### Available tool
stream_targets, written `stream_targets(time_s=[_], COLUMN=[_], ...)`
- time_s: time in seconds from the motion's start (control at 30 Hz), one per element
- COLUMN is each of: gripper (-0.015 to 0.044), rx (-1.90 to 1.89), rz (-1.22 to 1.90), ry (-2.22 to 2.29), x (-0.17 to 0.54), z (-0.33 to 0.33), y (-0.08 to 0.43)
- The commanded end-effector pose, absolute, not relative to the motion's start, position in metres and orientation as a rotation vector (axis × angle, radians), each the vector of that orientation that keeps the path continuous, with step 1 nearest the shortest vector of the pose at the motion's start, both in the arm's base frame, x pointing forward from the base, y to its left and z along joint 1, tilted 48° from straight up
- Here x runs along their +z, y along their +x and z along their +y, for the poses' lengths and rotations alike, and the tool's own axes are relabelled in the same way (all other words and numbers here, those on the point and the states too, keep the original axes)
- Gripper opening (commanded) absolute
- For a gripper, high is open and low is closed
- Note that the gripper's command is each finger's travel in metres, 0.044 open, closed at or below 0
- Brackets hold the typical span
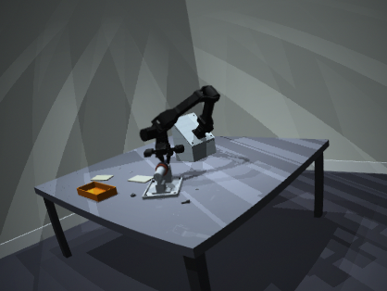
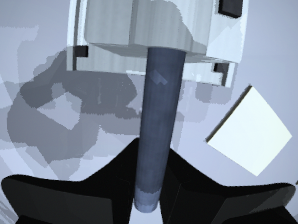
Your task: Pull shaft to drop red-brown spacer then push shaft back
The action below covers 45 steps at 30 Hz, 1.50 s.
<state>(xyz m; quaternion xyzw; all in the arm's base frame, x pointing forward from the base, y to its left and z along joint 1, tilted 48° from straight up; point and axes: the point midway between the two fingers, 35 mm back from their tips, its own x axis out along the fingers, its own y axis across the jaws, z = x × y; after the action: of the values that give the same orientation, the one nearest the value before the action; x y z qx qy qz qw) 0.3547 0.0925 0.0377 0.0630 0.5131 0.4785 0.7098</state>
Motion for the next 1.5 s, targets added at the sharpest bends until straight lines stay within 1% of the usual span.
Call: stream_targets(time_s=[0.0, 1.47], gripper=[0.0, 0.0], rx=[1.061, 1.061], rz=[1.142, 1.143], ry=[0.138, 0.138], x=[0.0362, 0.0334], z=[0.0913, 0.0889], y=[0.3528, 0.3481])
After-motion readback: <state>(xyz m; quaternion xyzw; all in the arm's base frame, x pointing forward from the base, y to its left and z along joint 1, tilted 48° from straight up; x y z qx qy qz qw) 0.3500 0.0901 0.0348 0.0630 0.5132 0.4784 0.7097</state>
